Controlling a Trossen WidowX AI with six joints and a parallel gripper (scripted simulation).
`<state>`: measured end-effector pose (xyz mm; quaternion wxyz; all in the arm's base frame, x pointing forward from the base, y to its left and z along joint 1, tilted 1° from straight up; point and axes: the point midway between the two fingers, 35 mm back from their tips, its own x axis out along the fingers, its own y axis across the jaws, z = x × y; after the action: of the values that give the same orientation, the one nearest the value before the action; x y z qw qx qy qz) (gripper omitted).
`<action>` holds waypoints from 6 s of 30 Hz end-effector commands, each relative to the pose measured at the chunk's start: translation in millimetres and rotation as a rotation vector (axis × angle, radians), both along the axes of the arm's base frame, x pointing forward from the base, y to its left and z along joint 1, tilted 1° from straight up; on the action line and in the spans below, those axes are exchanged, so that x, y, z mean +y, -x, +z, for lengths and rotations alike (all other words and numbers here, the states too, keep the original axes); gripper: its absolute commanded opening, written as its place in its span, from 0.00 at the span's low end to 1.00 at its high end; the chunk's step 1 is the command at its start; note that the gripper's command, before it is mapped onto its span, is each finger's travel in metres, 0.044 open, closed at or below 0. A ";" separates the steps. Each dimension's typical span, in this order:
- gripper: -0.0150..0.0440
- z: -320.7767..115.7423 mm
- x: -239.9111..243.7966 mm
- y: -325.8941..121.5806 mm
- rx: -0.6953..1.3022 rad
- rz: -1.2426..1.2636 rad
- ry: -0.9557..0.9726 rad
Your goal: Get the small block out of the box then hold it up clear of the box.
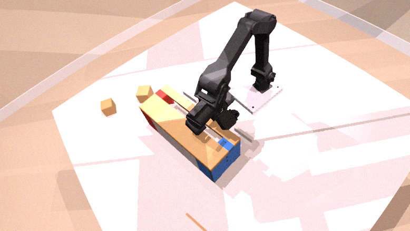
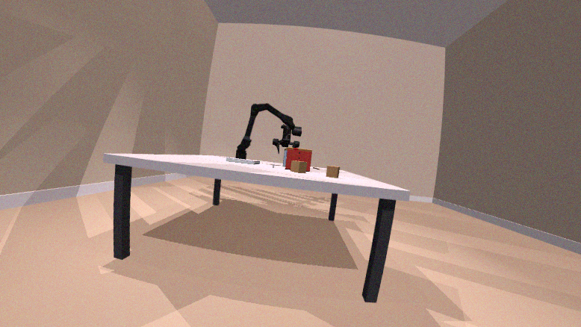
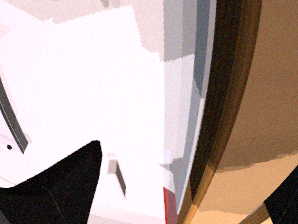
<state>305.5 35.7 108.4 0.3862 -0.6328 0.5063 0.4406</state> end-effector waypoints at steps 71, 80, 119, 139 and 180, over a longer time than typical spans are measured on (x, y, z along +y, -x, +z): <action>0.93 10.6 -156.9 -31.0 0.000 0.000 0.015; 0.93 62.1 -156.0 -25.5 0.007 -0.005 0.016; 0.74 65.4 -204.2 -8.0 -0.516 -3.036 -0.649; 0.74 70.7 -216.7 0.6 0.002 -4.392 -0.545; 0.74 -27.8 -222.4 1.4 0.279 -4.682 -0.372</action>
<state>304.2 -187.9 85.6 -0.0553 -0.8437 -0.0802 0.5278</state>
